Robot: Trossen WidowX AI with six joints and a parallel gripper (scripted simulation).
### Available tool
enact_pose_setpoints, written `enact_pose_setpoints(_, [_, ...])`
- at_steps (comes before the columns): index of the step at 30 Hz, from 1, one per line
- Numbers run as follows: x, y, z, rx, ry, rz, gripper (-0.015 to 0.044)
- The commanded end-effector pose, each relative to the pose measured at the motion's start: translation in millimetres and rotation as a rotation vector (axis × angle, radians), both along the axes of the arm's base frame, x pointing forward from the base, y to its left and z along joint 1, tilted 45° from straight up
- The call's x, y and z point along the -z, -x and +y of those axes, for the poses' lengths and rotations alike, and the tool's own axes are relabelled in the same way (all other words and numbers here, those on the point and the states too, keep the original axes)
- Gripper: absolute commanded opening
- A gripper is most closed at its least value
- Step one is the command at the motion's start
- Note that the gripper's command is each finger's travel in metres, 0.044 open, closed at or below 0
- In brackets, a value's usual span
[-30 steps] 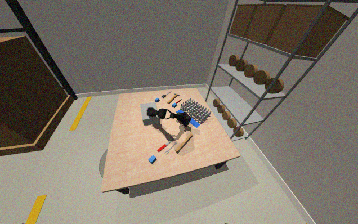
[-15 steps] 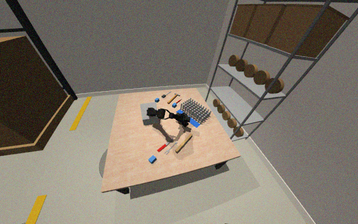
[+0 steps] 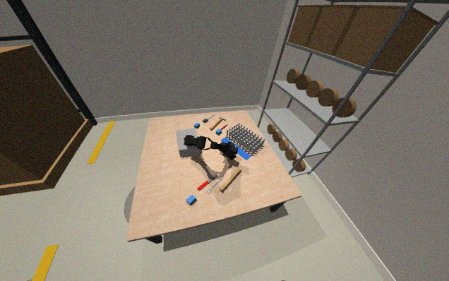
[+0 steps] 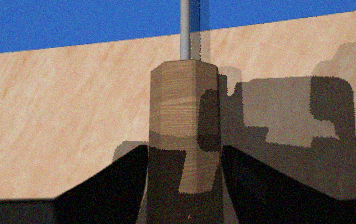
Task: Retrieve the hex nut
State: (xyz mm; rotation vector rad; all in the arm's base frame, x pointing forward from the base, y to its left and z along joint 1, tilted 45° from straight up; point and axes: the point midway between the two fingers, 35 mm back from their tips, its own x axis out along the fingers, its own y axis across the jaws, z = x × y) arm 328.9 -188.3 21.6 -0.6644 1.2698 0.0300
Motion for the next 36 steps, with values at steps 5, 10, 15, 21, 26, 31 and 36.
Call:
enact_pose_setpoints(5, [-3, 7, -2, 0.0, 0.003, -0.001, 0.0])
enact_pose_setpoints(10, [-4, 11, -3, 0.0, 0.003, -0.001, 0.0])
enact_pose_setpoints(15, [-5, 14, -4, 0.0, 0.004, 0.0, 0.0])
enact_pose_setpoints(21, [-7, 18, -5, -0.001, 0.004, 0.0, 0.0])
enact_pose_setpoints(26, [-8, 22, -6, -0.001, 0.004, 0.001, 0.0])
enact_pose_setpoints(31, [-9, 25, -7, 0.0, 0.005, 0.001, 0.0])
enact_pose_setpoints(36, [-10, 29, -8, 0.0, 0.005, 0.001, 0.0])
